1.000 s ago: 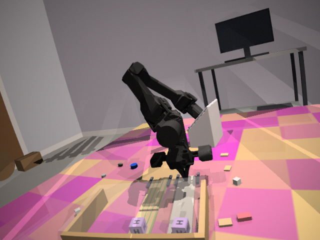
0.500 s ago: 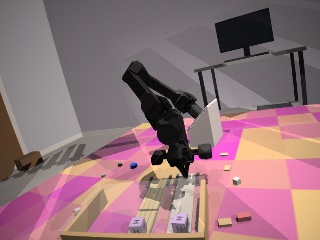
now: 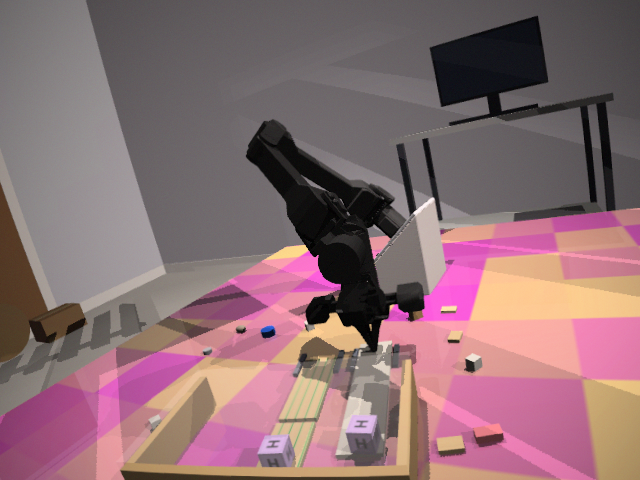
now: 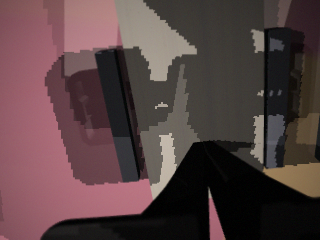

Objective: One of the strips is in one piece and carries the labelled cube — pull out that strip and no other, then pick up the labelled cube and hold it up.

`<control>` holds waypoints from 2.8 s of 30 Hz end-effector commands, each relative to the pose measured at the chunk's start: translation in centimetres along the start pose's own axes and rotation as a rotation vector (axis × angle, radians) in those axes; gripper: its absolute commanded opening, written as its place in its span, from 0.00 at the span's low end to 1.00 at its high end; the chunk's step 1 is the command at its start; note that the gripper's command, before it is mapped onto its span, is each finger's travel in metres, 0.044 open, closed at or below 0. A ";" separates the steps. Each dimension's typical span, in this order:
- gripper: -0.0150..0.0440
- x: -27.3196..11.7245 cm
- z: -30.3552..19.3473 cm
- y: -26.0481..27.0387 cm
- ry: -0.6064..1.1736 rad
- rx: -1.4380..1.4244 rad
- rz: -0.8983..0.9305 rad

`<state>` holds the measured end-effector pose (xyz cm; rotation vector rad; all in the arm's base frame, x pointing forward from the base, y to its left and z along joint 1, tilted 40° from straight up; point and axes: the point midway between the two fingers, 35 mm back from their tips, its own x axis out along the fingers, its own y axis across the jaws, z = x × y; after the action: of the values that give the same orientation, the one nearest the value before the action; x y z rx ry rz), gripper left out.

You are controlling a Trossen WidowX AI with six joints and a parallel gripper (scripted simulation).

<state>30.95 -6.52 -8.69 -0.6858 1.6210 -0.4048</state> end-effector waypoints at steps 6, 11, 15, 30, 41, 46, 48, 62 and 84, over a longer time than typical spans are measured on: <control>0.25 0.4 -2.0 0.1 0.021 -0.012 0.000; 0.25 0.4 -2.8 0.1 0.021 -0.013 0.000; 0.25 0.4 -3.4 0.1 0.022 -0.013 0.000; 0.25 0.4 -5.6 0.1 0.023 -0.014 0.000; 0.25 0.4 -7.3 0.1 0.023 -0.014 0.000; 0.25 0.4 -8.0 0.1 0.024 -0.015 0.000; 0.25 0.4 -8.3 0.1 0.024 -0.015 0.000; 0.25 0.3 -10.4 0.2 0.025 -0.015 0.000; 0.25 0.3 -13.6 0.2 0.026 -0.017 0.000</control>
<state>19.05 -7.81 -6.58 -0.6868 1.6183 -0.4024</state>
